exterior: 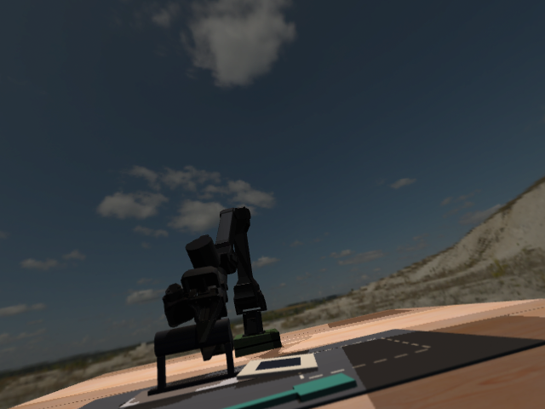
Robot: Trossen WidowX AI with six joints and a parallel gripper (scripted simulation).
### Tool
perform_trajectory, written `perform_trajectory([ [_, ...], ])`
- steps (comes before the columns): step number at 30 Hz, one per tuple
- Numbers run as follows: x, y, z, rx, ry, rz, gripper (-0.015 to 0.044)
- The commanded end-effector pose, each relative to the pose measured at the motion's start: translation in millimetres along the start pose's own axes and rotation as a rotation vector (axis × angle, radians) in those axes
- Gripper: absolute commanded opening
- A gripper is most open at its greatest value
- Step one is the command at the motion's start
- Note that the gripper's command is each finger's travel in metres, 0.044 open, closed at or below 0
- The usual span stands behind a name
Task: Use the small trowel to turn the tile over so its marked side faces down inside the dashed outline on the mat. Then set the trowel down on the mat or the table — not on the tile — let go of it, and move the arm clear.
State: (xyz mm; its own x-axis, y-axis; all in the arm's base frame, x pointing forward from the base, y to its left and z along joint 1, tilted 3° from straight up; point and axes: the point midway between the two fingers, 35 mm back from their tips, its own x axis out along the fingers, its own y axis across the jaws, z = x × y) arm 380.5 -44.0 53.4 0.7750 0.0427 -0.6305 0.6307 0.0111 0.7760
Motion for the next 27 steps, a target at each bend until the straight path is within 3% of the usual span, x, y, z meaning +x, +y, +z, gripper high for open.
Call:
perform_trajectory([
  [1, -10.2, 22.6, -2.4, 0.014, 0.020, 0.041, 0.0000],
  [27, -40.2, 55.9, -53.2, 0.017, 0.023, 0.042, 0.0000],
])
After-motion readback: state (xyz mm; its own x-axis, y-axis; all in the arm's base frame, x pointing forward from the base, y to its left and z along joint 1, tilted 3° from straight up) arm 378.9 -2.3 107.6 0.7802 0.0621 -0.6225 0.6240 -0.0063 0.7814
